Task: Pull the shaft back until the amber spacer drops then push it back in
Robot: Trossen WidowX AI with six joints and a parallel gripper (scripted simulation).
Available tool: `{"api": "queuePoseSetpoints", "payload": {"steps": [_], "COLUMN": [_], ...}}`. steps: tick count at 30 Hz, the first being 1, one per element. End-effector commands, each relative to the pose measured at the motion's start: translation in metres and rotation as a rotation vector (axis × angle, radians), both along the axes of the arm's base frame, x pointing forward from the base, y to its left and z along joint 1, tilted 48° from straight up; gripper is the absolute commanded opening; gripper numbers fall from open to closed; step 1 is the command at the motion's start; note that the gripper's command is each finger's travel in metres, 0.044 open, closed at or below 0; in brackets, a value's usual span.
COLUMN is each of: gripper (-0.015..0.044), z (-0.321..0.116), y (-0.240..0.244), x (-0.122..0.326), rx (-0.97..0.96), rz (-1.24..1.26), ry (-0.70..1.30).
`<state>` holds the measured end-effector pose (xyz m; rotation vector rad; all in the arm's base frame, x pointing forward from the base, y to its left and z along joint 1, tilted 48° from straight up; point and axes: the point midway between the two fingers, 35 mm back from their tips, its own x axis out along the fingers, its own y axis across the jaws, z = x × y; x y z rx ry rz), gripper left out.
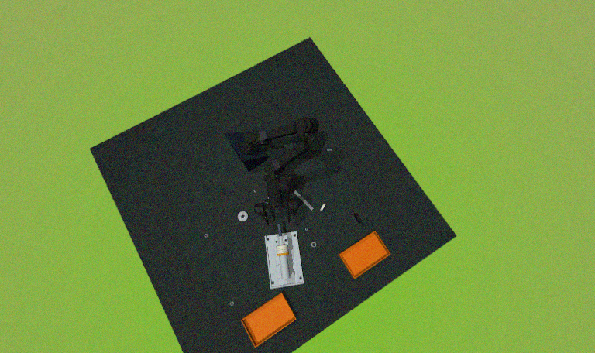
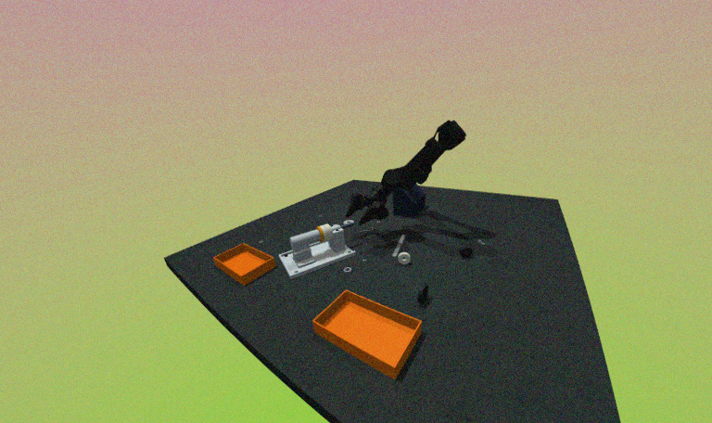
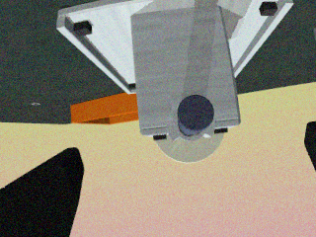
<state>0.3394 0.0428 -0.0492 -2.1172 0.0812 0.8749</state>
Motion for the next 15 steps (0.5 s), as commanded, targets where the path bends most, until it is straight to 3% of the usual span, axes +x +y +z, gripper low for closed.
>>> {"api": "queuePoseSetpoints", "payload": {"steps": [1,15], "gripper": [0.0440,0.0440], "z": [0.0006,0.0015], "y": [0.0005,0.0010], "x": [0.0005,-0.0023], "rx": [-0.001,-0.001], "rz": [0.005,0.005], "ry": [-0.004,-0.004]}}
